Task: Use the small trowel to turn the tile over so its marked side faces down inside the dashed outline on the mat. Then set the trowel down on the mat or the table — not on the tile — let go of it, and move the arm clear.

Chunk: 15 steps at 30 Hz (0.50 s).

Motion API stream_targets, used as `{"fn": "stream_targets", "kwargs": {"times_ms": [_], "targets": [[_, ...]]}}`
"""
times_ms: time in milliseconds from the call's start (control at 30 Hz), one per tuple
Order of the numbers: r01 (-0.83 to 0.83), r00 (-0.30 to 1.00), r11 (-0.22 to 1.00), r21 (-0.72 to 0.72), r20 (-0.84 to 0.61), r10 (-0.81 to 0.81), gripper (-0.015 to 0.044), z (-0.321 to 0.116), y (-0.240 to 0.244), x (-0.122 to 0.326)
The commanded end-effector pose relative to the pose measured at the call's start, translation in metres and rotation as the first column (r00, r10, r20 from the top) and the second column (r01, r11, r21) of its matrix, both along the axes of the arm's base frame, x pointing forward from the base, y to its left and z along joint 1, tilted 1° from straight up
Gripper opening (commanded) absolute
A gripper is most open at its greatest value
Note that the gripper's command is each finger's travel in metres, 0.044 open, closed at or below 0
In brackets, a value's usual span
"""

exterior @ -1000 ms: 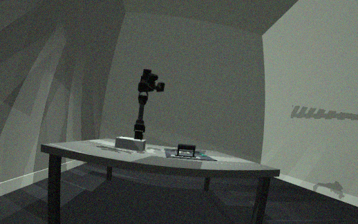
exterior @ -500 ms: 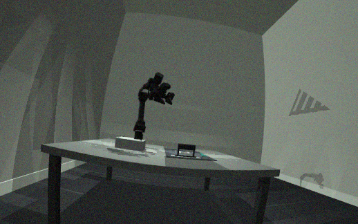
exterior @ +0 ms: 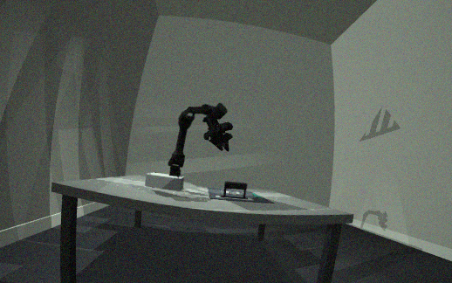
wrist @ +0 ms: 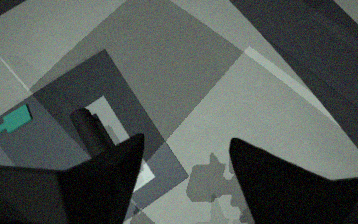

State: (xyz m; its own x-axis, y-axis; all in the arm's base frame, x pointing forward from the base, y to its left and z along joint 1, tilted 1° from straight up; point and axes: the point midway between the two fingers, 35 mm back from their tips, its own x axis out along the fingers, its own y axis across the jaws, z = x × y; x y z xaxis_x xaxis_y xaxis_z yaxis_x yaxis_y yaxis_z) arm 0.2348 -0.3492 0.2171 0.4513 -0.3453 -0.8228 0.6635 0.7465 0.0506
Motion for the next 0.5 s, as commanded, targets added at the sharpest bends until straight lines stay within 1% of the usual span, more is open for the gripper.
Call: {"fn": "stream_targets", "kwargs": {"times_ms": [0, 233, 467], "targets": [[-0.088, 0.992, 0.996, 0.036, -0.088, 0.090, 0.0270, -0.022, 0.008, 0.021], [-0.234, 0.942, 0.967, 0.104, -0.222, 0.252, 0.0270, -0.057, 0.028, 0.052], [-0.374, 0.843, 0.909, 0.185, -0.340, 0.416, 0.0270, -0.092, 0.052, 0.078]]}}
